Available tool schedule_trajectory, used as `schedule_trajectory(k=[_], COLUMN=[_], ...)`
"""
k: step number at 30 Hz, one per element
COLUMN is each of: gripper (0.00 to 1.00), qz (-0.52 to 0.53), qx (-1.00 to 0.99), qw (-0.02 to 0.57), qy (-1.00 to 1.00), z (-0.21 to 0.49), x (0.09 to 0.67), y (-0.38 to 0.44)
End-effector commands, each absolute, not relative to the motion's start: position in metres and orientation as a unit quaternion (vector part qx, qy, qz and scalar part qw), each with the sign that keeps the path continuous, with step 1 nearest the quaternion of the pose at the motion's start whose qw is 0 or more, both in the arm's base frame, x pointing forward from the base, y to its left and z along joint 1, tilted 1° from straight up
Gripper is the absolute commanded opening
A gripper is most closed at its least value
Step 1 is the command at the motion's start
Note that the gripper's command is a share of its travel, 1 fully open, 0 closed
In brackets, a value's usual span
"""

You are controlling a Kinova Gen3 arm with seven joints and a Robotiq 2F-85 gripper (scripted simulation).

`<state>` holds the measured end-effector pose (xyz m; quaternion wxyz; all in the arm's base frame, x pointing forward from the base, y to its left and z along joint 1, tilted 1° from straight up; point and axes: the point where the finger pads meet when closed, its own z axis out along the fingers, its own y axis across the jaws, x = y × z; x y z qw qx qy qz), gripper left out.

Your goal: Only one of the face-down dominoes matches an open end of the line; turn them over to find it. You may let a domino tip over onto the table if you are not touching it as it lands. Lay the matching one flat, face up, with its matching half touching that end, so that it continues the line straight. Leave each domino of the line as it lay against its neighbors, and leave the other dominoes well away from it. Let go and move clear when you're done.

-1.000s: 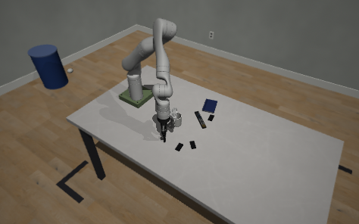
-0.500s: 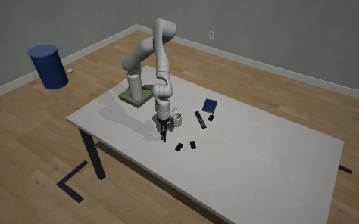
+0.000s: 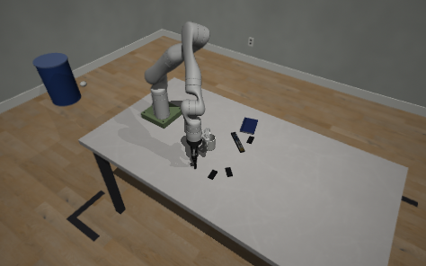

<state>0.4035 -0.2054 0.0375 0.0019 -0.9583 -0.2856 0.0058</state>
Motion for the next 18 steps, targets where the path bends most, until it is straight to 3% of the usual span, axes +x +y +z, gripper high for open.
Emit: schedule_trajectory(k=[1,18], gripper=[0.49,0.49], qz=[0.005,0.005], qx=[-0.958,-0.958], qw=[0.001,0.001], qy=[-0.286,-0.286], z=[0.0381,0.0285], x=[0.404,0.4039], y=[-0.2056,-0.2056])
